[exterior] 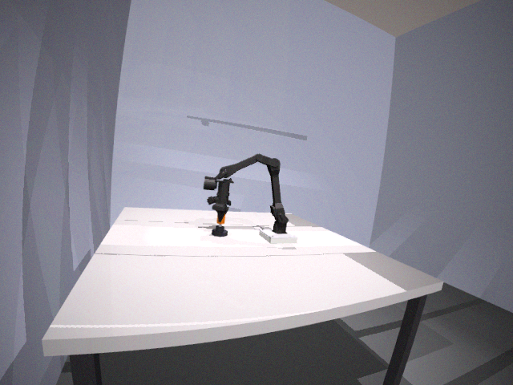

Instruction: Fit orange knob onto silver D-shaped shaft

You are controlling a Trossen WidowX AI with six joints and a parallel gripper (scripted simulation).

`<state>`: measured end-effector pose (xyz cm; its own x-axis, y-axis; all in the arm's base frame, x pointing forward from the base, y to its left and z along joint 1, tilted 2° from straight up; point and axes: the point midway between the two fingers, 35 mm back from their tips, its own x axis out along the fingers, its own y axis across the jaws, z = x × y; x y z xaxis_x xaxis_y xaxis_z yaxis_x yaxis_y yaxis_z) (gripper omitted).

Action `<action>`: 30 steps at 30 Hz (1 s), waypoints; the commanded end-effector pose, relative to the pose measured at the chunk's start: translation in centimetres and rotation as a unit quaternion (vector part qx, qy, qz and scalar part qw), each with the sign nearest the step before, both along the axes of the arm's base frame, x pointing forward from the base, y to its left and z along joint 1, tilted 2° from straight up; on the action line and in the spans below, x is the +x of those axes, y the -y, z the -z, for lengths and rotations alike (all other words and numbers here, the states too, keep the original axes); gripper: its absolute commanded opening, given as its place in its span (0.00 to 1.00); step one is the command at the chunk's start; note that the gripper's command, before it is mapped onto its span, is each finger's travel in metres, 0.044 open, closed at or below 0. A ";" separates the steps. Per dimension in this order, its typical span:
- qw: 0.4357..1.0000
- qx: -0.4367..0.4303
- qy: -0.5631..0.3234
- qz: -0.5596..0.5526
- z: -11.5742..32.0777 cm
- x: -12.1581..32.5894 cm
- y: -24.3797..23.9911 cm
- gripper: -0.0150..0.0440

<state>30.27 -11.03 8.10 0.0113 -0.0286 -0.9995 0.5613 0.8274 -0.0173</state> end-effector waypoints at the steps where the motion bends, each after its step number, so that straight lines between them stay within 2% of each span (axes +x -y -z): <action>1: 1.000 -0.003 0.001 -0.002 0.1 0.1 0.1 0.25; 19: 1.000 -0.003 0.001 -0.002 -0.3 0.0 0.0 0.25; 26: 0.995 -0.004 -0.002 -0.101 -0.2 0.0 0.0 0.25; 30: 0.994 -0.004 -0.002 -0.106 -0.2 0.1 0.1 0.25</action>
